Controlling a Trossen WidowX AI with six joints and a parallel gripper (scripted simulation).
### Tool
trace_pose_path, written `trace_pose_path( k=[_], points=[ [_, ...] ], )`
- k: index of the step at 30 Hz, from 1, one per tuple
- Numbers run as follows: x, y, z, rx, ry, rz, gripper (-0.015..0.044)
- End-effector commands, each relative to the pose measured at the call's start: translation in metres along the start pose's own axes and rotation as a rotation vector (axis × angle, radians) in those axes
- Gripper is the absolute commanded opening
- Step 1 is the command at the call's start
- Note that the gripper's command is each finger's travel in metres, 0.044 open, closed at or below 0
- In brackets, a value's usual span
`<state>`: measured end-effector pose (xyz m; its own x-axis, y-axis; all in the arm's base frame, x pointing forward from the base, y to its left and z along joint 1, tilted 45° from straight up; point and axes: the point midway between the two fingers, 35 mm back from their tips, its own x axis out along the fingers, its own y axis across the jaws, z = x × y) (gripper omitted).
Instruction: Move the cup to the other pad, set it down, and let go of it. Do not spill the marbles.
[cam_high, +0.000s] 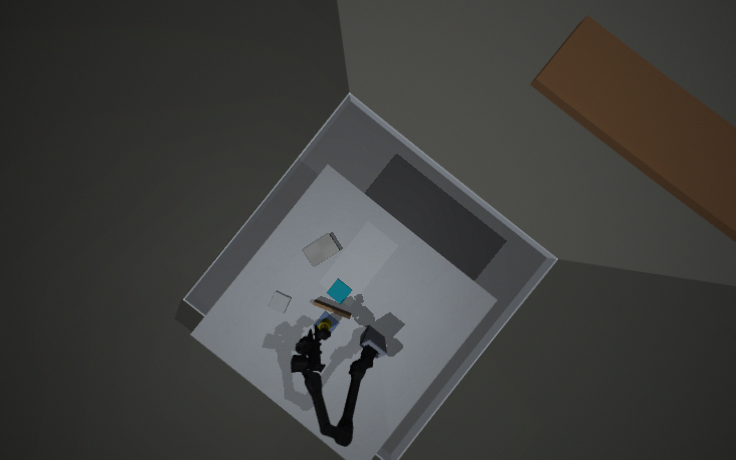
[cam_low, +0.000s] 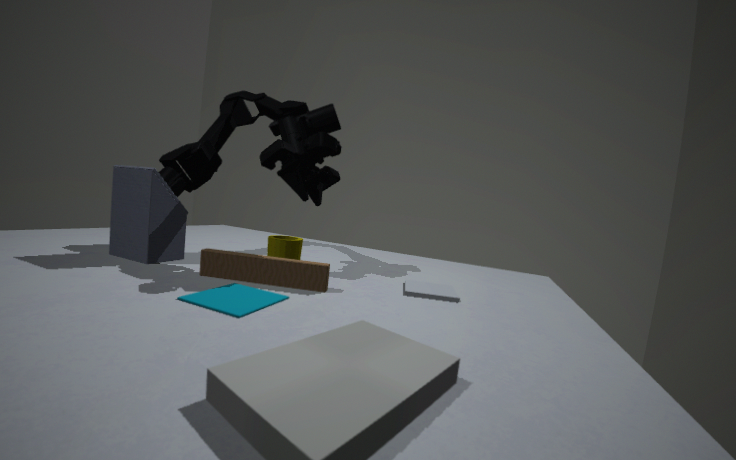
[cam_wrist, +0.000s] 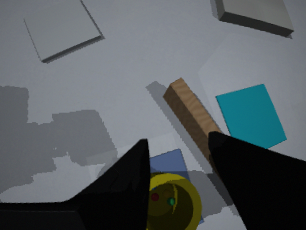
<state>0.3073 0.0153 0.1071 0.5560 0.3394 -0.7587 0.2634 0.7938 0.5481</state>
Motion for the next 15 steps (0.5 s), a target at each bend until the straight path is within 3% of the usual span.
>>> trace_pose_path(
  k=[1,4,15],
  points=[
    [0.011,-0.026,-0.061,0.549,0.43,-0.041,0.0167],
    [0.007,-0.029,-0.084,0.847,0.624,-0.077,0.0167],
    [0.008,-0.025,-0.082,0.868,0.637,-0.08,0.0167]
  ],
)
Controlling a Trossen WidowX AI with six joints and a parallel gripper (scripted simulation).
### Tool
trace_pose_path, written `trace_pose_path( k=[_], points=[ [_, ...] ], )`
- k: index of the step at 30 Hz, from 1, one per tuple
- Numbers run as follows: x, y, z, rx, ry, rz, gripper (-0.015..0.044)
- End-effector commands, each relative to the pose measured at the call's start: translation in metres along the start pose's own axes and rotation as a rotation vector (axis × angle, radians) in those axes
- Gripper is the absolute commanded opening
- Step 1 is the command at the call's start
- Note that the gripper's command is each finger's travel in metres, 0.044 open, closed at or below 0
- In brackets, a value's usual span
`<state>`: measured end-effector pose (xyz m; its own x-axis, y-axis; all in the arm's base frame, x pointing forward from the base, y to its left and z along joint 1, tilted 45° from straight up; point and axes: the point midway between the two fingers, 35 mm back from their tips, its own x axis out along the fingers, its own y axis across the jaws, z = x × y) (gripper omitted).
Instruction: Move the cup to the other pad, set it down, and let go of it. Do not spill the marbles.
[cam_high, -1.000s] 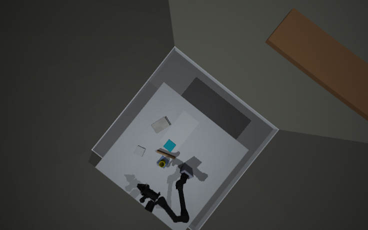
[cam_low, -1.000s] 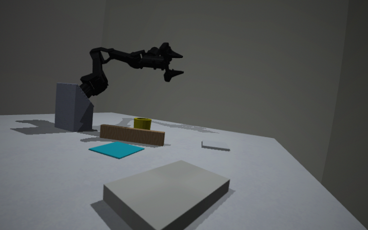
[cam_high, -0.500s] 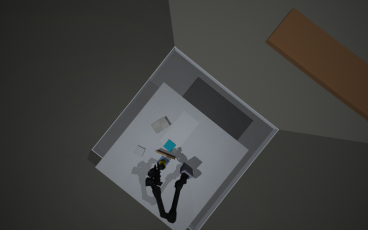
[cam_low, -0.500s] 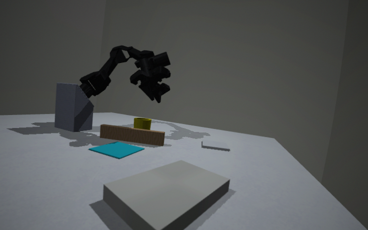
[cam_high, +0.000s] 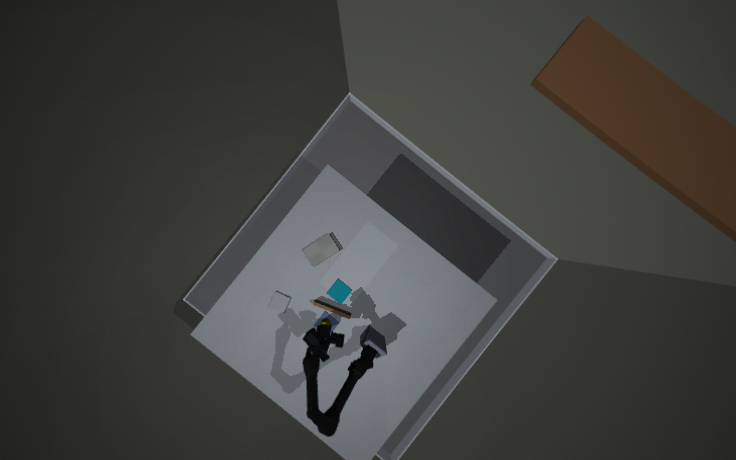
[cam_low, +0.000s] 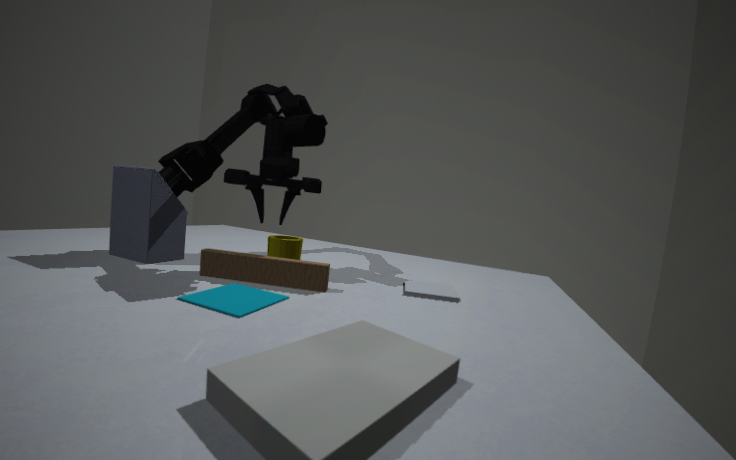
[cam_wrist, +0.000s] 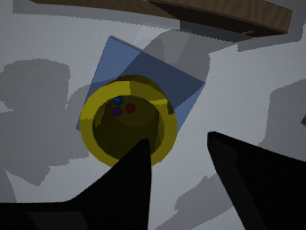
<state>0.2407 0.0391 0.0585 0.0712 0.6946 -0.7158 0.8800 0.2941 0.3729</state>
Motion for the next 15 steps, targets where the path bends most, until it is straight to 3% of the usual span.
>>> trace_pose_path(
  k=[1,15],
  points=[
    [0.001,0.0,0.0,0.019,0.01,0.0,0.0167],
    [0.022,0.002,0.001,0.019,0.008,-0.001,0.0167]
  ],
)
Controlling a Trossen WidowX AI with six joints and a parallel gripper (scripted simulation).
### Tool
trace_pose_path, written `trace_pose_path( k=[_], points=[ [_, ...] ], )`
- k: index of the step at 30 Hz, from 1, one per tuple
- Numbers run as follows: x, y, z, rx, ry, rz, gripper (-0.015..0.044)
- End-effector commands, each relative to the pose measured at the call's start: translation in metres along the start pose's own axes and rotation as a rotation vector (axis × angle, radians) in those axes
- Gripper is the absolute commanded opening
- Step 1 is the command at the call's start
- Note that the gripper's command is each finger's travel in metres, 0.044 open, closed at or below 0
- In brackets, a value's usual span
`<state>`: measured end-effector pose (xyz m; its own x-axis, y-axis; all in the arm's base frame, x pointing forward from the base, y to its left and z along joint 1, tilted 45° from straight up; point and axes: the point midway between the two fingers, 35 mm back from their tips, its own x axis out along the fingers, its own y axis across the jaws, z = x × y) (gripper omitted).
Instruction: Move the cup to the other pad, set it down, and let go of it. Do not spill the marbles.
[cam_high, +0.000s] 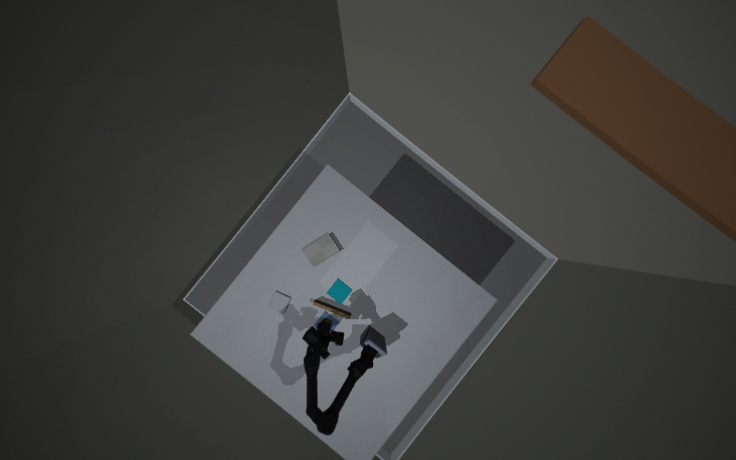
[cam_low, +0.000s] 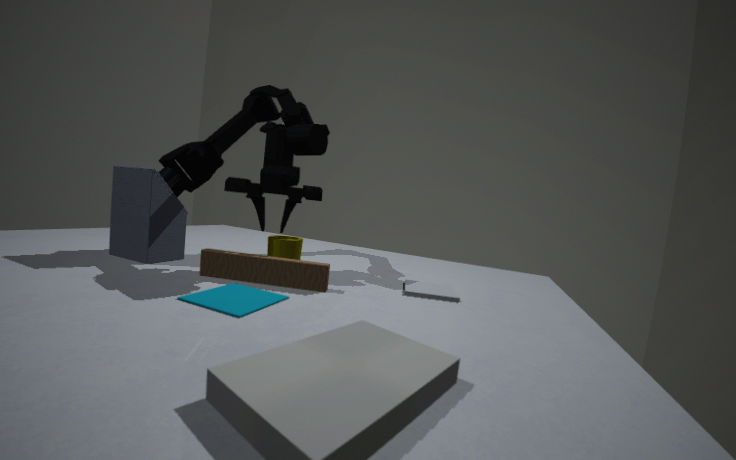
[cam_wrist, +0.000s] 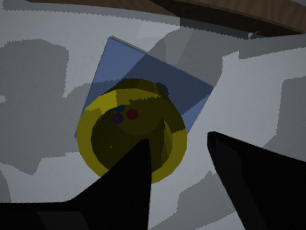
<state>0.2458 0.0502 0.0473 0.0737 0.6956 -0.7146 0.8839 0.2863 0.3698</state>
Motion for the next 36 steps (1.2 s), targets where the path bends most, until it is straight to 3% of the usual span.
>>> trace_pose_path(
  k=[1,30,36],
  points=[
    [0.008,-0.002,-0.001,0.011,0.007,-0.004,0.0167],
    [0.047,-0.002,-0.004,0.011,0.013,-0.001,0.0167],
    [0.045,-0.001,-0.003,0.001,0.008,0.001,0.0127]
  ],
)
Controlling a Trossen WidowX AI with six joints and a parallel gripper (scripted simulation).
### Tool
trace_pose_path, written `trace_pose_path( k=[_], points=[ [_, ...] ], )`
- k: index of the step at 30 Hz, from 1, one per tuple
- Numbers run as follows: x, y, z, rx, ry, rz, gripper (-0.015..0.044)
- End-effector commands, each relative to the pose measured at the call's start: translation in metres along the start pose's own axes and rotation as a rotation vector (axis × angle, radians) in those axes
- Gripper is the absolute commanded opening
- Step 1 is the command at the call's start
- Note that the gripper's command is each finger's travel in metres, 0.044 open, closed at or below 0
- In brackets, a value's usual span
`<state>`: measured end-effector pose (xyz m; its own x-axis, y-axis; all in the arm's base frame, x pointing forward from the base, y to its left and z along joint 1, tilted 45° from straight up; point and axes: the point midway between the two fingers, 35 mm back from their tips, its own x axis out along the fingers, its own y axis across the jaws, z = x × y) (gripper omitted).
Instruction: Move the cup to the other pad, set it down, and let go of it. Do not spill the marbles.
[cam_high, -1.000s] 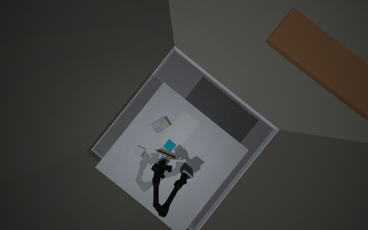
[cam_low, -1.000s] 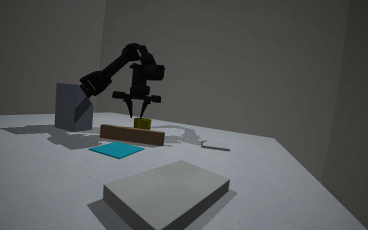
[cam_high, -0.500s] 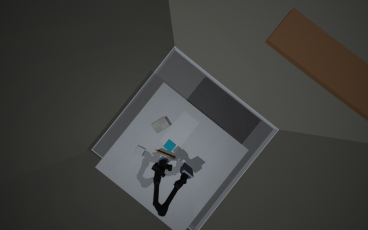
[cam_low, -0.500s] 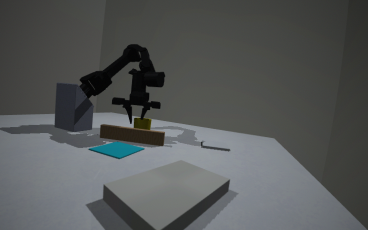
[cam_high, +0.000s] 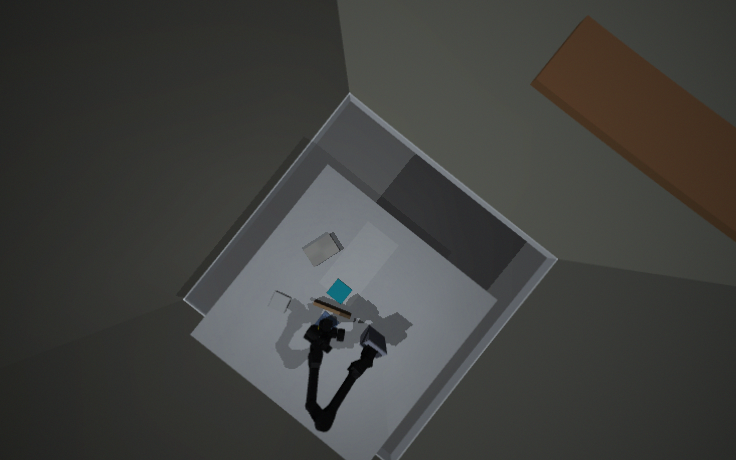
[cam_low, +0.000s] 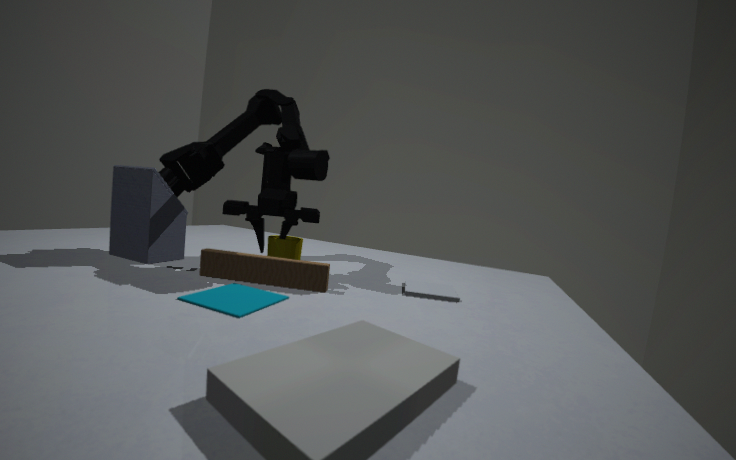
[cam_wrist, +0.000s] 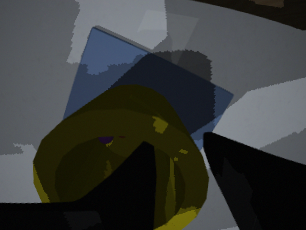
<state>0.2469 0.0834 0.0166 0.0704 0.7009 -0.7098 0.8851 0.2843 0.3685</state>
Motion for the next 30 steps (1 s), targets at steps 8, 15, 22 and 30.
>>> trace_pose_path(
  k=[8,15,22,30],
  points=[
    [0.0,0.0,0.0,-0.001,0.0,0.0,0.0073],
    [0.0,0.0,0.0,-0.001,0.0,0.0,0.0027],
    [-0.007,0.001,0.001,0.0,-0.002,-0.001,0.0],
    [-0.032,0.002,0.004,0.003,-0.005,-0.004,0.0]
  ],
)
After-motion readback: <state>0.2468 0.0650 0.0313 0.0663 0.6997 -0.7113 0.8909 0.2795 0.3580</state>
